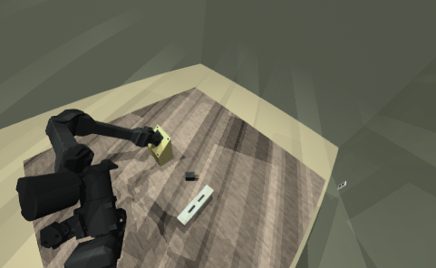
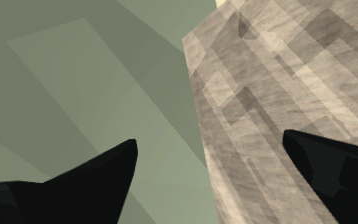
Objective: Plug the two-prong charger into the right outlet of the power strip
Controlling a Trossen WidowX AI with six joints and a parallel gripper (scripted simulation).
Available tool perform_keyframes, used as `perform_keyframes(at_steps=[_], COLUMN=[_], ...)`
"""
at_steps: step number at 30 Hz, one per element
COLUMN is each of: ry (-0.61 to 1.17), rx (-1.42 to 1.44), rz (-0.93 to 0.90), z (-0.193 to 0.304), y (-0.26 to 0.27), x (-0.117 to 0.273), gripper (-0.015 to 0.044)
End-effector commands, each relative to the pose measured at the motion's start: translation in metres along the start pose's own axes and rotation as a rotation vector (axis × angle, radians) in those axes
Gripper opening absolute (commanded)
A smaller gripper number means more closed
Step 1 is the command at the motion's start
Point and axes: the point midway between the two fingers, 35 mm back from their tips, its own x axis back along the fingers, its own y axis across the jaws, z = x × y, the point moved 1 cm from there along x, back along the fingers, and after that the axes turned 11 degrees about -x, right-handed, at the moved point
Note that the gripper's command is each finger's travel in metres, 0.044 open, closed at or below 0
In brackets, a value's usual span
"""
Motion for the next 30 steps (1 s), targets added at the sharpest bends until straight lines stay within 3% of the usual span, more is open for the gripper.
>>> perform_keyframes(at_steps=[1, 17, 30], ry=[0.07, 0.361, 0.628], rx=[0.191, 0.896, 1.413], rz=[0.052, 0.204, 0.296], z=[0.039, 0.16, 0.217], y=[-0.022, -0.124, -0.22], x=[-0.008, -0.01, 0.012], gripper=[0.044, 0.044, 0.044])
